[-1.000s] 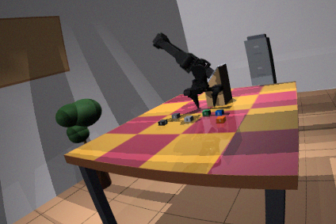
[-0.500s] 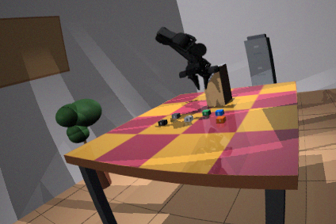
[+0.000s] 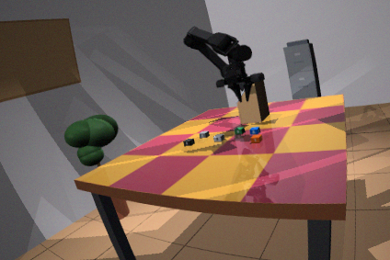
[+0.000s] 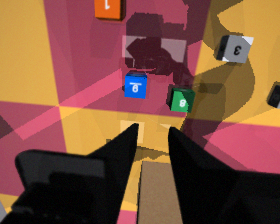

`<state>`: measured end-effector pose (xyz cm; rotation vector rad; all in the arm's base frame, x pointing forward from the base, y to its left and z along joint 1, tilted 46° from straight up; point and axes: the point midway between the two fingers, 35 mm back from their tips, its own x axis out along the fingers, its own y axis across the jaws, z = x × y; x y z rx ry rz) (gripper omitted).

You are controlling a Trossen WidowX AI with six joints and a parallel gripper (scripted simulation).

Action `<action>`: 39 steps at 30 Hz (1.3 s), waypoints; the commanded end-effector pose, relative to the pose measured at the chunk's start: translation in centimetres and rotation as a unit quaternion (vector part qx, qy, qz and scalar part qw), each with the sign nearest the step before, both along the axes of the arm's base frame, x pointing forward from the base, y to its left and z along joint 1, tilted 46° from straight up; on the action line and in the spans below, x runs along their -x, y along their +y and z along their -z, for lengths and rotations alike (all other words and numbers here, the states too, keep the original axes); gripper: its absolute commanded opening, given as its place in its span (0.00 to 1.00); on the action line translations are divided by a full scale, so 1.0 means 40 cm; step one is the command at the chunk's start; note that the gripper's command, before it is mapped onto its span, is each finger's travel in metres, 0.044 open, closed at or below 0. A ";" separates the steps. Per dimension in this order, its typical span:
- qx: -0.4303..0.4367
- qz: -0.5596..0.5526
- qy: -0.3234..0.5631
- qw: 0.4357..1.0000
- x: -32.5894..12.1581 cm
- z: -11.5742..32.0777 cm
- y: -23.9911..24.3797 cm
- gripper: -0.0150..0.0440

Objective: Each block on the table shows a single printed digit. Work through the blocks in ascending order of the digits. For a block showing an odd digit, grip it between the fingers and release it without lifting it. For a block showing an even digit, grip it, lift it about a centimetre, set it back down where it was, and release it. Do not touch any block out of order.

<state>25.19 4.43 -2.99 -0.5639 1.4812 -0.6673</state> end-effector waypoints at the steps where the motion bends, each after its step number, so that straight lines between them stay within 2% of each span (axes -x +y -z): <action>1: -0.001 0.001 0.003 1.000 -0.012 0.057 0.049 0.46; 5: -0.001 0.001 0.003 1.000 -0.012 0.057 0.049 0.46; 11: 0.001 0.001 0.003 1.000 -0.007 0.194 -0.090 0.72; 16: 0.001 0.001 0.003 1.000 -0.005 0.199 -0.096 0.93; 39: 0.002 0.001 0.003 1.000 -0.002 0.258 -0.158 0.93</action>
